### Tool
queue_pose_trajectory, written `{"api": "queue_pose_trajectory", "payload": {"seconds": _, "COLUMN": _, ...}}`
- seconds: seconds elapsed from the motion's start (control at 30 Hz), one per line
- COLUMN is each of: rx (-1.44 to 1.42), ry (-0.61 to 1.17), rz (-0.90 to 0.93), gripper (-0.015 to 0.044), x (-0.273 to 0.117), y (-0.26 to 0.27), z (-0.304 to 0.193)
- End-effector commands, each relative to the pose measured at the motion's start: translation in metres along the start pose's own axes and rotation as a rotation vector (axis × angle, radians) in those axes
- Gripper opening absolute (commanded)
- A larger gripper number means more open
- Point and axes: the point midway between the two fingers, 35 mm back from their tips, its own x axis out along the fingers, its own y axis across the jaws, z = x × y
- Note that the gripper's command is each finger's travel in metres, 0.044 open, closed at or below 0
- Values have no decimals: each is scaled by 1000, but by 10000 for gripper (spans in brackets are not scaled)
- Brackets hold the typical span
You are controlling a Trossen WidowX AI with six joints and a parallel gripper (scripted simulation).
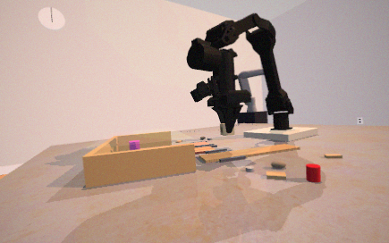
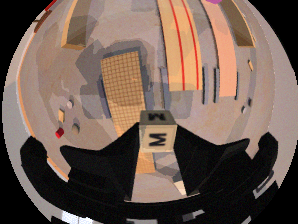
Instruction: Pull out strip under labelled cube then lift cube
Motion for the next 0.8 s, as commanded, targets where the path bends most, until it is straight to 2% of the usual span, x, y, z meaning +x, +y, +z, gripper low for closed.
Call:
{"api": "queue_pose_trajectory", "payload": {"seconds": 0.0, "rx": -2, "ry": -5, "rz": 7, "gripper": 0, "x": -3, "y": -7, "z": -11}}
{"api": "queue_pose_trajectory", "payload": {"seconds": 0.57, "rx": -2, "ry": -2, "rz": 4, "gripper": 0, "x": 0, "y": -38, "z": -54}}
{"api": "queue_pose_trajectory", "payload": {"seconds": 0.77, "rx": -2, "ry": -2, "rz": 5, "gripper": 0, "x": -27, "y": -38, "z": -54}}
